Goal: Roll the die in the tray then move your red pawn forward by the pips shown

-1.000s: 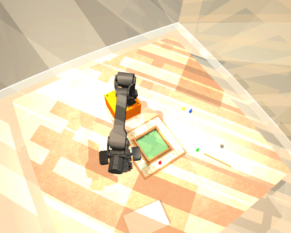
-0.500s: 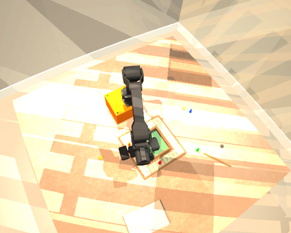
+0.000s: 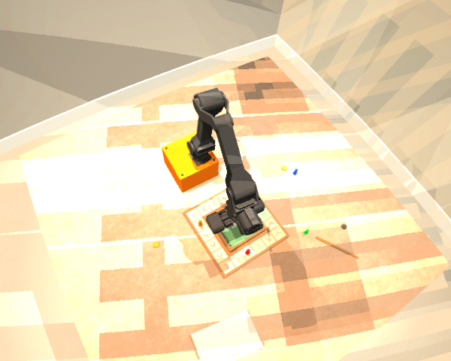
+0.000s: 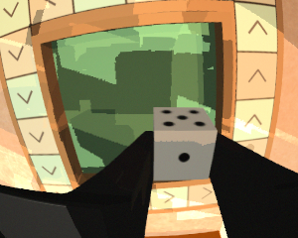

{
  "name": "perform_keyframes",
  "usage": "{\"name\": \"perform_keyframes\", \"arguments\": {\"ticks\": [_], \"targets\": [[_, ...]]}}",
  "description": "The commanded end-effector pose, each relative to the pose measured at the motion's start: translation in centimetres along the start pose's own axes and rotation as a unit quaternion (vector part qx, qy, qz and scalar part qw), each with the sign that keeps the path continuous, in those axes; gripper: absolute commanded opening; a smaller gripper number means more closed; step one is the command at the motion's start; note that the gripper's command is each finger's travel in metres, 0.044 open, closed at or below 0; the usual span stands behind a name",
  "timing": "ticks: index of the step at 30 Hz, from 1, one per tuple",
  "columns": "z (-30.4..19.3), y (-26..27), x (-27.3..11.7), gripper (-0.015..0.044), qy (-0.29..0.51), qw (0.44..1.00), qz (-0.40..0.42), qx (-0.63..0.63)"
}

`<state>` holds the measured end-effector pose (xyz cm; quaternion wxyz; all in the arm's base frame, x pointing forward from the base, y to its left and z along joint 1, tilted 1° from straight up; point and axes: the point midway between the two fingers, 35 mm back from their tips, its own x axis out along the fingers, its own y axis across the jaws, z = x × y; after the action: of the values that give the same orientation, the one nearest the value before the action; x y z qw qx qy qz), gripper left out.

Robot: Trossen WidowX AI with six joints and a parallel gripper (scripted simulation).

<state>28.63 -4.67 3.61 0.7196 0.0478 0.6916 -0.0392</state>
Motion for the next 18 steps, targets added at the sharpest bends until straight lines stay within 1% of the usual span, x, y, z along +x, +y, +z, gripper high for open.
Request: {"name": "perform_keyframes", "arguments": {"ticks": [1,7,18], "targets": [[-1.2,1.9,0.6,0.0,0.0,1.0,-0.002,-0.019],[-1.6,2.6,0.9,0.0,-0.01,1.0,-0.001,-0.027],[-0.4,2.5,2.5,0.0,-0.193,0.981,0.005,-0.026]]}}
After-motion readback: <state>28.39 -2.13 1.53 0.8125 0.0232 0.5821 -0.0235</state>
